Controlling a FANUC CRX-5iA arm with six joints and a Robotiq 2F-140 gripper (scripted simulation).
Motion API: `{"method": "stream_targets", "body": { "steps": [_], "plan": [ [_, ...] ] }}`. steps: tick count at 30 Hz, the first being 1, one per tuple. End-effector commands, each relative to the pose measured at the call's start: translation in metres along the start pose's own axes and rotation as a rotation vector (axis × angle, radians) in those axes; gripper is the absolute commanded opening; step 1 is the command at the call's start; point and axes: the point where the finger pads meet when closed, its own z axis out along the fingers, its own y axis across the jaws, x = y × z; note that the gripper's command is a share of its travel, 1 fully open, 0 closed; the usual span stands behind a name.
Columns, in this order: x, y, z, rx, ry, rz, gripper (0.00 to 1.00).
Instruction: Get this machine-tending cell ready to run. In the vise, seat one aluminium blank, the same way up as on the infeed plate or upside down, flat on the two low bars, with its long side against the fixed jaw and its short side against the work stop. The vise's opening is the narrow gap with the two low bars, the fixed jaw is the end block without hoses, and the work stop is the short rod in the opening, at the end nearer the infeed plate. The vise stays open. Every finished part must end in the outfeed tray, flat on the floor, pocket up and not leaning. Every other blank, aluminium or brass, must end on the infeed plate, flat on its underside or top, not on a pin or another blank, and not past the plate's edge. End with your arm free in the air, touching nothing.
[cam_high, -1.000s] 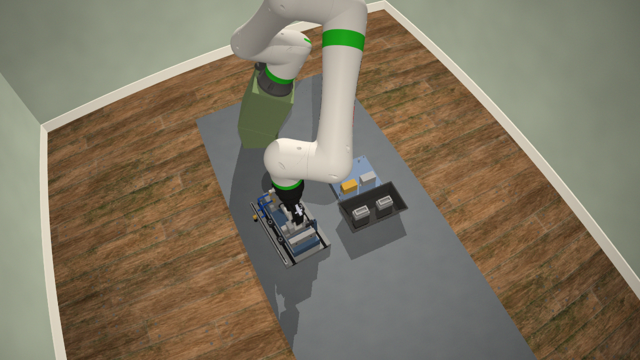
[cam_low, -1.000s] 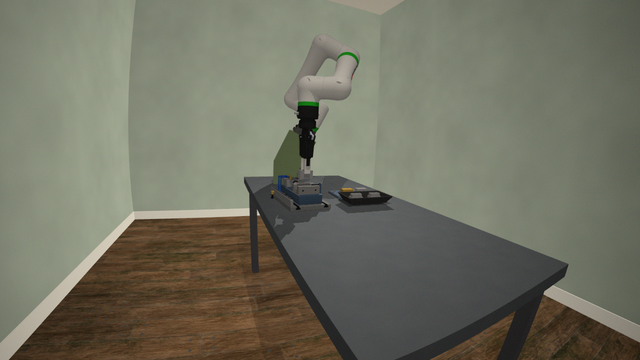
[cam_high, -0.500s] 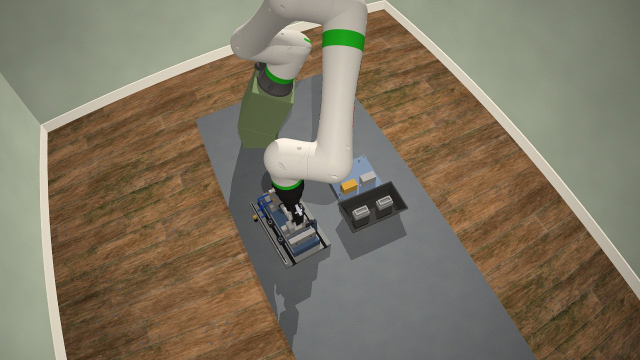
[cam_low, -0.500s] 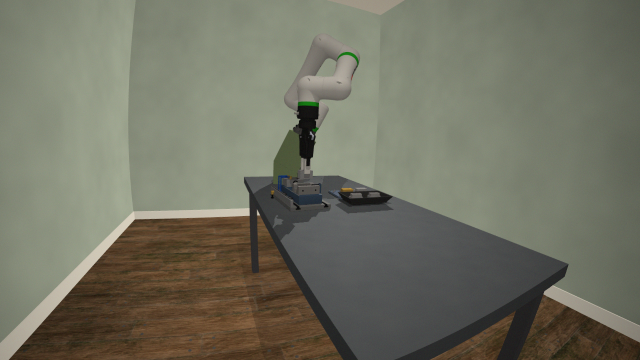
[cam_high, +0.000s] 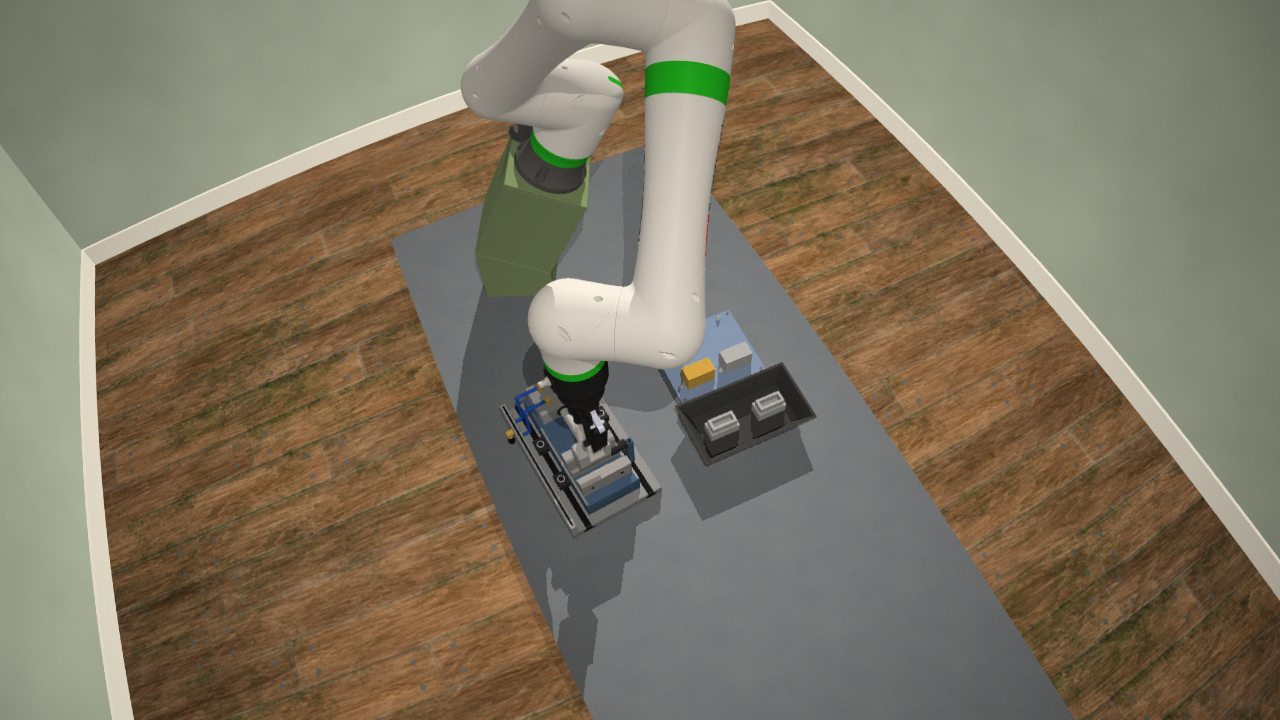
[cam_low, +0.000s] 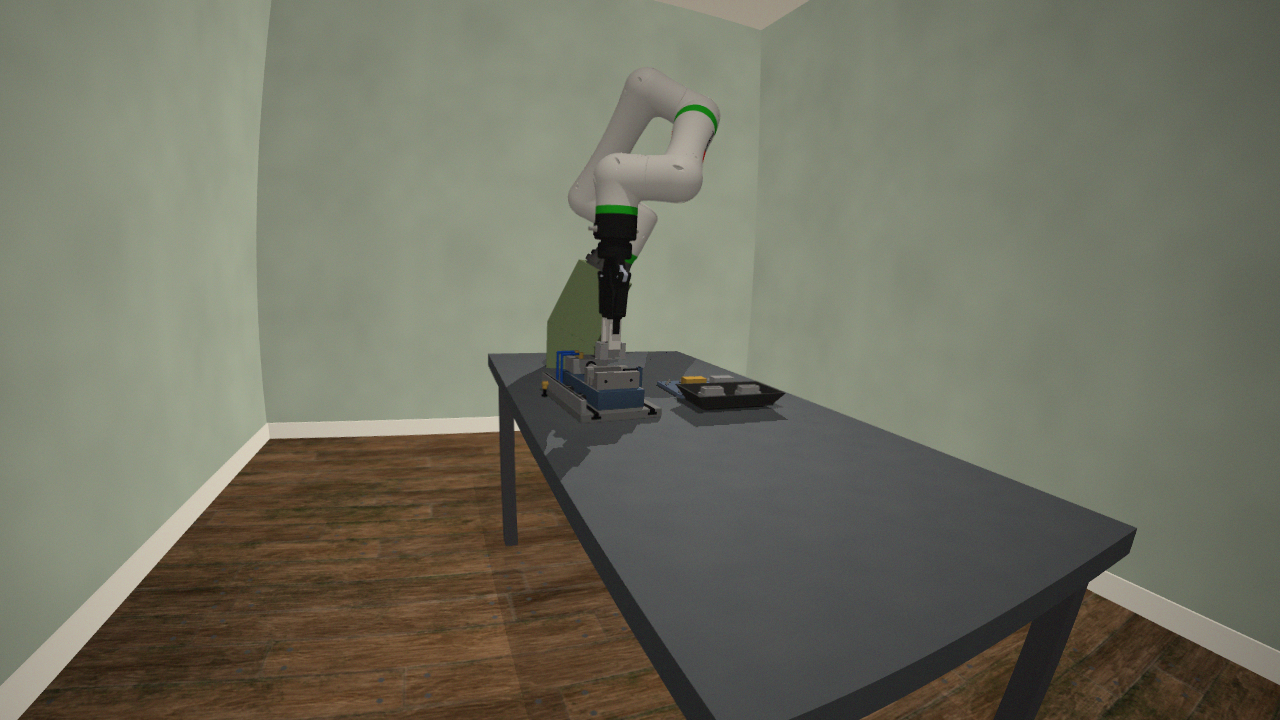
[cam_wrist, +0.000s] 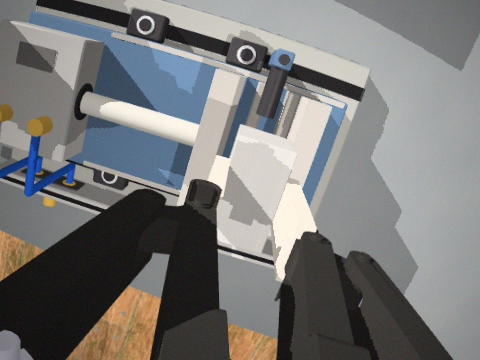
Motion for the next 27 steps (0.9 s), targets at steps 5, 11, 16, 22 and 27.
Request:
{"method": "stream_targets", "body": {
  "steps": [5,11,16,22,27],
  "plan": [
    [0.0,0.0,0.004,0.0,0.0,0.0,0.0],
    [0.0,0.0,0.008,0.0,0.0,0.0,0.0],
    [0.0,0.0,0.012,0.0,0.0,0.0,0.0],
    [0.0,0.0,0.015,0.0,0.0,0.0,0.0],
    [0.0,0.0,0.017,0.0,0.0,0.0,0.0]
  ]
}}
